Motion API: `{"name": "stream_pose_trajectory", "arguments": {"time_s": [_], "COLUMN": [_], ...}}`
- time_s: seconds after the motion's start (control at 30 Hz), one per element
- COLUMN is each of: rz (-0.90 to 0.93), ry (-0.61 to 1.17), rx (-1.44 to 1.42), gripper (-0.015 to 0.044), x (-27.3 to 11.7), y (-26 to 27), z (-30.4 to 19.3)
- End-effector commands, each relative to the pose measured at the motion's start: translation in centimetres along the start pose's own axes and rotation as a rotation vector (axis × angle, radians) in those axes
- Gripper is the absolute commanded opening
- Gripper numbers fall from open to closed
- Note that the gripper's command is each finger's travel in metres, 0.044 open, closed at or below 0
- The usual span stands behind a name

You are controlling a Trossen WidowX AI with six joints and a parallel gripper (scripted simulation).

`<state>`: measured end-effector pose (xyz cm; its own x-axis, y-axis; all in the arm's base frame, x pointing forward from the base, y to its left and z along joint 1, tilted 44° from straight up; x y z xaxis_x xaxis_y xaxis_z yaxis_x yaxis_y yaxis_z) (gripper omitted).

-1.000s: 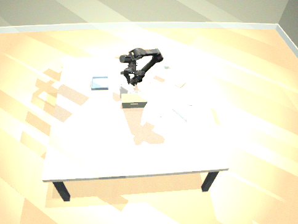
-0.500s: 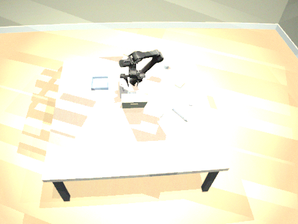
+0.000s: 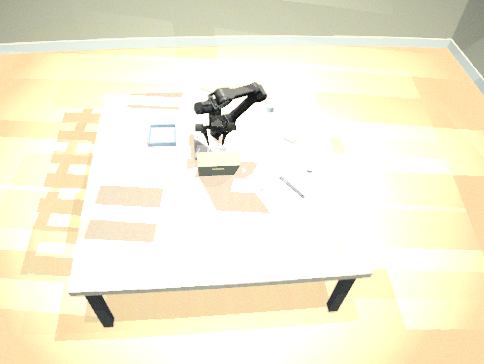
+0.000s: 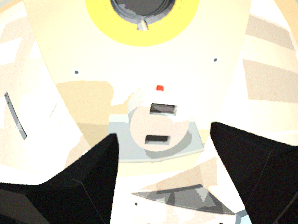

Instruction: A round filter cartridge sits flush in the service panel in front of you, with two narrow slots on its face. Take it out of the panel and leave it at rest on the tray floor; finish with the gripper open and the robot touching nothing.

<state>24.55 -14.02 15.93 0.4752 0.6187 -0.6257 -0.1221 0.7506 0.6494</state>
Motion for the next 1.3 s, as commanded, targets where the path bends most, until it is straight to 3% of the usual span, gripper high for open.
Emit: {"name": "stream_pose_trajectory", "arguments": {"time_s": [0.0, 0.63, 0.7, 1.03, 1.27], "rz": [0.006, 0.009, 0.004, 0.004, 0.004], "ry": [0.001, -0.001, -0.001, -0.001, -0.001], "rx": [0.006, 0.005, -0.003, -0.003, -0.003], "gripper": [0.0305, 0.0305, 0.0252, 0.0186, 0.0002], "x": [0.9, 3.4, 3.0, 3.0, 2.7], "y": [0.1, 0.2, 0.2, 0.2, 0.1], "z": [-0.1, -0.2, 0.0, 0.0, 0.7]}}
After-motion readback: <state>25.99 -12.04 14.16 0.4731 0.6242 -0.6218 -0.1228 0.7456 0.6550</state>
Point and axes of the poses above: the point midway between the two fingers, 35 mm back from their tips, its own x axis out along the fingers, its own y axis across the jaws, z = x × y, the point moved 2 cm from there along -x, back along the fingers, and after that the axes turned 4 degrees about -x, right-handed, at the moved point
